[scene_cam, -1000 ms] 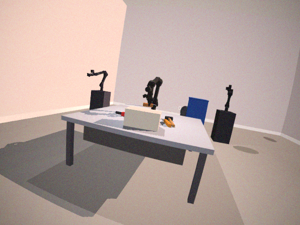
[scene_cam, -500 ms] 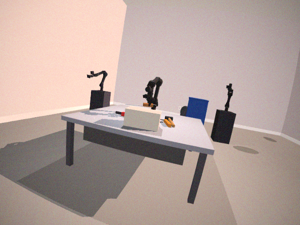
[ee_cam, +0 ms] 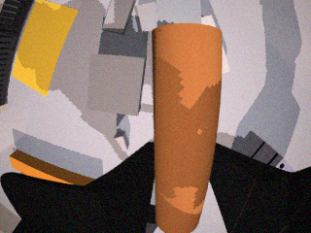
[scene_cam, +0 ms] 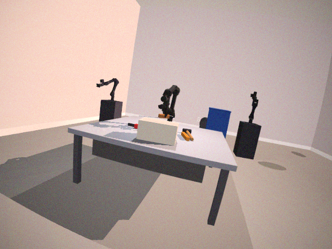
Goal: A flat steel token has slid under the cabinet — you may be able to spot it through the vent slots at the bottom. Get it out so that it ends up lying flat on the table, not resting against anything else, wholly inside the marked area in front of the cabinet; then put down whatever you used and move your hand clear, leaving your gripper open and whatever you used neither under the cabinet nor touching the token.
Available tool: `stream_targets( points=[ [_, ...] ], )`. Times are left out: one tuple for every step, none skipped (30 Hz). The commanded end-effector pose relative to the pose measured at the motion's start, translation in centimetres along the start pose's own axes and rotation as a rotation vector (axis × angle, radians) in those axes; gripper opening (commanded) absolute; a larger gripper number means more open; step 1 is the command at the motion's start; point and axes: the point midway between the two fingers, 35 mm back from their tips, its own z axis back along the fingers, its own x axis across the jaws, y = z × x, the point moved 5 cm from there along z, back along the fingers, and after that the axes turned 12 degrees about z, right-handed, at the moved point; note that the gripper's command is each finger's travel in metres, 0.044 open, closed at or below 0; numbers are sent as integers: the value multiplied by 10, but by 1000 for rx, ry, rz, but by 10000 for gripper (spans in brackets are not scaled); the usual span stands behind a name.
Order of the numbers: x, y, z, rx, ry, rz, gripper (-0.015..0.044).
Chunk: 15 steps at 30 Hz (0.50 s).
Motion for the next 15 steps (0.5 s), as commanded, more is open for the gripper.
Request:
stream_targets(
  points=[
    [-1,0,1,-11,3,35,0],
    [-1,0,1,-11,3,43,0],
    [0,0,1,-11,3,51,0],
    [0,0,2,-11,3,59,0],
    [0,0,2,-11,3,67,0],
    [0,0,2,-11,3,75,0],
    [0,0,2,-11,3,83,0],
    [0,0,2,-11,3,91,0],
    [0,0,2,-11,3,99,0],
    [0,0,2,-11,4,107,0],
    [0,0,2,-11,4,115,0],
    [0,0,2,-11,4,123,0],
    [0,0,2,-11,4,131,0],
    [0,0,2,-11,4,139,0],
    [0,0,2,-11,4,147,0]
  ],
)
